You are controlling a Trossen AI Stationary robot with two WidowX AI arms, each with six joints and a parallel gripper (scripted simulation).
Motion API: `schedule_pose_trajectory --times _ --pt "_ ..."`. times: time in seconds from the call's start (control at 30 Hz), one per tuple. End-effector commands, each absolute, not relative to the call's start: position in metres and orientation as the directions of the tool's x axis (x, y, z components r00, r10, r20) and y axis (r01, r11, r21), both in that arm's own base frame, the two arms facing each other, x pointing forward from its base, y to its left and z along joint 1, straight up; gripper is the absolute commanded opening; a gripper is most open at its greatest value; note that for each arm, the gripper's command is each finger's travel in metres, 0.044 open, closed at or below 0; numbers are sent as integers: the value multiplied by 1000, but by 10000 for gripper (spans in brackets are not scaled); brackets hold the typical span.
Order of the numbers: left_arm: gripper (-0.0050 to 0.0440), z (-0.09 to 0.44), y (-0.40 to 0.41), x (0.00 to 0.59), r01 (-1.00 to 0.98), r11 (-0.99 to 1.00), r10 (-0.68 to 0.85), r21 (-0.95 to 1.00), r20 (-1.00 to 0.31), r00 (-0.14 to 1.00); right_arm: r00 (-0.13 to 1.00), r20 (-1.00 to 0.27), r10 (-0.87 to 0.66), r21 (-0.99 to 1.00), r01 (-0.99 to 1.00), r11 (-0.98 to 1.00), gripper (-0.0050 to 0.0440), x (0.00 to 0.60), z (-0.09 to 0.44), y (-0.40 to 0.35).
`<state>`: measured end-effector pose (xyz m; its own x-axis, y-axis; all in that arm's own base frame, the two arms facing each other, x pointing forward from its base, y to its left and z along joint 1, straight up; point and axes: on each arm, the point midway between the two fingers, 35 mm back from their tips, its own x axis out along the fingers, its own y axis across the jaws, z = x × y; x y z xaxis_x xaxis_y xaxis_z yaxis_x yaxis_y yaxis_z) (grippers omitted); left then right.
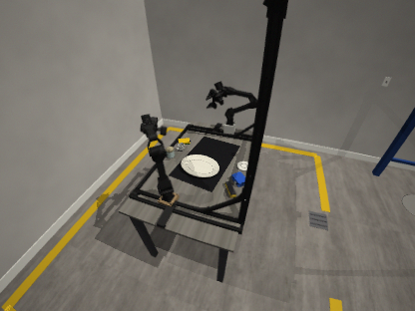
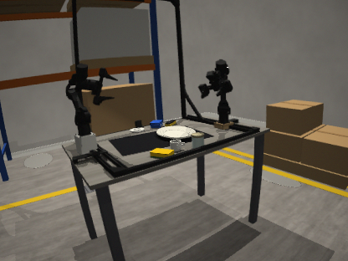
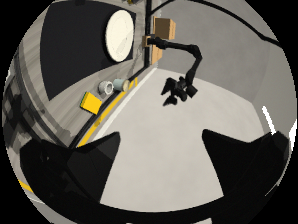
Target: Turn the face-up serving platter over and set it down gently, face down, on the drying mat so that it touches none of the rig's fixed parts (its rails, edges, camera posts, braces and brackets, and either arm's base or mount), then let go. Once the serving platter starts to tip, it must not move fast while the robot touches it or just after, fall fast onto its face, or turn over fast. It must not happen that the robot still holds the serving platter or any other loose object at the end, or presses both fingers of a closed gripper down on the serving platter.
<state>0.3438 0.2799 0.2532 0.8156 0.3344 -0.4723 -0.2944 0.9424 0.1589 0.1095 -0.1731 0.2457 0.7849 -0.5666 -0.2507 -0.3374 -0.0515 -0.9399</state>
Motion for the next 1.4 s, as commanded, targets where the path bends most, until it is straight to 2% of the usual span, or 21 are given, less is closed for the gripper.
schedule_pose_trajectory --times 0.0,0.57,0.87,1.37 --pt "440 253 280 344 -294 942 334 159 -472 816 785 -251 -567 -940 -337 -52 440 109 246 -173" --pt "440 254 277 344 -287 944 331 165 -474 816 786 -253 -564 -940 -338 -49 440 110 246 -172" --pt "440 295 152 328 59 905 195 422 -533 823 818 -356 -451 -927 -371 58 440 137 243 -118" --pt "440 308 47 254 430 670 58 606 -620 783 814 -446 -373 -894 -426 140 440 129 236 -65"
